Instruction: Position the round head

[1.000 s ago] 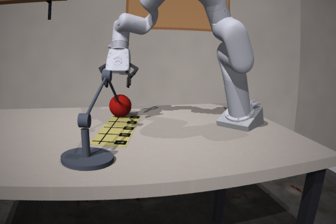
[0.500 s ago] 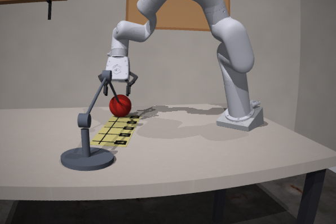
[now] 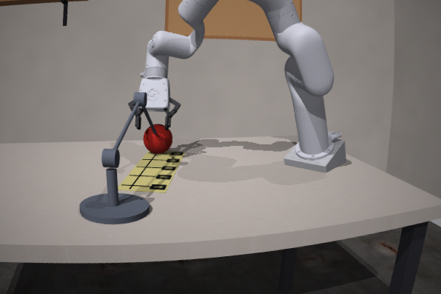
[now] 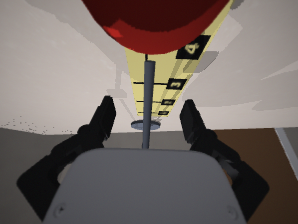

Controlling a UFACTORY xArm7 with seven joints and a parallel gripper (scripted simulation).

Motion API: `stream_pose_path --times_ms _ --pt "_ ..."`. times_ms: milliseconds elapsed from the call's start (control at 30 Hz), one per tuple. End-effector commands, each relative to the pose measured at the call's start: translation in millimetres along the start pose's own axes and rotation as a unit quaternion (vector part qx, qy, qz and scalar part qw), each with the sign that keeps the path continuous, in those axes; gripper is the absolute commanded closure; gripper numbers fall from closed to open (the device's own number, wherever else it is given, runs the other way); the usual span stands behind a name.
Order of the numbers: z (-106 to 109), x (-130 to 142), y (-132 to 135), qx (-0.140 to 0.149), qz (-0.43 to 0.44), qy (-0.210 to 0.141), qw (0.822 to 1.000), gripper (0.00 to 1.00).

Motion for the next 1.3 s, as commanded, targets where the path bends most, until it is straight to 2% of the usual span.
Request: stream_pose_path --times_ms 0,133,167,1267 --pt "0.7 0.1 -1.3 -0.002 0.001 0.0 1.0 0.0" --pt "0.2 0.0 -1.4 -0.002 0.001 0.0 1.0 0.0" --pt "0.2 0.0 -1.4 -0.002 0.001 0.0 1.0 1.0" --pt "0.4 0.0 -1.4 -0.002 0.001 0.0 1.0 1.0"
Point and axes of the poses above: the point where the finger pads meet when closed, its own z axis back along the fingers, its own y axis across the jaws, x = y × z, the point moved 1 cm from there along z, back along the fingers, and after that the axes turned 12 degrees about -z, right-handed, at the moved point
